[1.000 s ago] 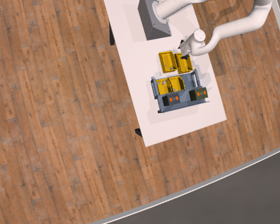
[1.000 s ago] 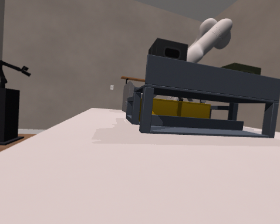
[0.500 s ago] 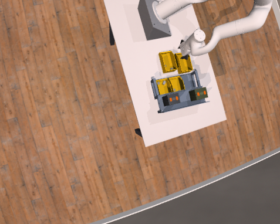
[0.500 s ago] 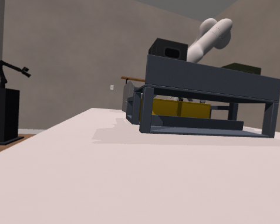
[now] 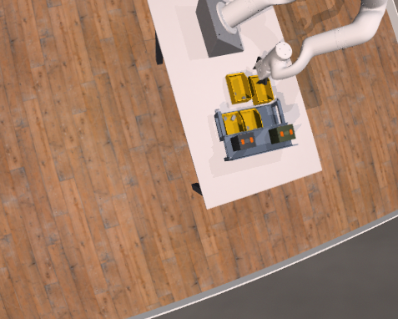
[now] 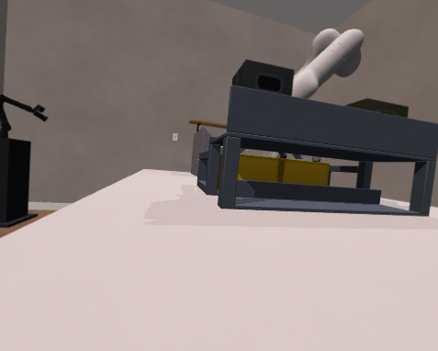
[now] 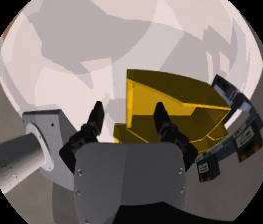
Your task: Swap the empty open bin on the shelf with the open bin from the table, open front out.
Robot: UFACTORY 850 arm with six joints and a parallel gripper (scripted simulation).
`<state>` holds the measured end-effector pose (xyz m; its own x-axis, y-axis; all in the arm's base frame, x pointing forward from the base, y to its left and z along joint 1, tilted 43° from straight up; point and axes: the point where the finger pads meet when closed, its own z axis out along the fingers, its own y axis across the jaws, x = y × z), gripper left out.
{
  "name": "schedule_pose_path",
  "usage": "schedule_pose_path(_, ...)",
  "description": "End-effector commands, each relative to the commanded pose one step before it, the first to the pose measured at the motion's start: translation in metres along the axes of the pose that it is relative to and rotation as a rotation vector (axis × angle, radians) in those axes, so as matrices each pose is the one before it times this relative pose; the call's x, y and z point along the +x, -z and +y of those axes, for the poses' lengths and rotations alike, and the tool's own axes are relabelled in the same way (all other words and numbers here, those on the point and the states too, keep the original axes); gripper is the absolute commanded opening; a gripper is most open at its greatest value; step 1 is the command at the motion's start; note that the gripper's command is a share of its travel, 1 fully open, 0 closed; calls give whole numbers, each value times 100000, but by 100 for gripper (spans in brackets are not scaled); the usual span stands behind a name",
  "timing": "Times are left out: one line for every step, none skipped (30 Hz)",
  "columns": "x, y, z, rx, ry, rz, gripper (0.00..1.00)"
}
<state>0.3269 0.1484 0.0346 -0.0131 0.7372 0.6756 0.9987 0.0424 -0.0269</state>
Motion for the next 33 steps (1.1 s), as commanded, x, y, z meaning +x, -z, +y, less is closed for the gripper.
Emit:
schedule_pose_path(-4,31,54,-110,27,-12,95)
schedule_pose_path(0,0,0,0,0,0,95)
schedule_pose_path(0,0,0,0,0,0,95)
schedule_pose_path(0,3,0,0,0,0,95)
schedule_pose_path(0,7,0,0,0,0,95)
schedule_pose_path(0,0,0,0,0,0,95)
schedule_pose_path(0,0,0,0,0,0,95)
schedule_pose_path(0,13,0,0,0,0,95)
schedule_pose_path(0,20,0,0,0,0,95)
schedule_pose_path(0,29,0,0,0,1,95)
schedule_pose_path(0,39,0,0,0,1,95)
schedule_pose_path(0,50,0,0,0,1,95)
schedule_pose_path(0,62,0,0,0,0,95)
schedule_pose_path(0,74,0,0,0,0,95)
schedule_pose_path(0,87,0,0,0,-1,95)
schedule_pose_path(-1,101,-1,0,0,-2,95)
schedule_pose_path(0,113,0,0,0,2,95)
schedule_pose_path(0,126,0,0,0,1,95)
schedule_pose_path(0,139,0,0,0,-1,95)
schedule_pose_path(-1,152,-1,0,0,-2,95)
schedule_pose_path(1,163,1,0,0,3,95)
schedule_pose_path(0,175,0,0,0,0,95)
schedule_pose_path(0,0,0,0,0,0,95)
schedule_pose_path(0,0,0,0,0,0,95)
schedule_pose_path(0,186,0,0,0,-2,95)
schedule_pose_path(1,196,1,0,0,2,95)
schedule_pose_path(-1,206,-1,0,0,-2,95)
schedule_pose_path(0,214,0,0,0,2,95)
schedule_pose_path(0,221,0,0,0,0,95)
schedule_pose_path(0,228,0,0,0,0,95)
schedule_pose_path(0,234,0,0,0,1,95)
schedule_pose_path(0,238,0,0,0,-1,95)
schedule_pose_path(0,242,0,0,0,1,95)
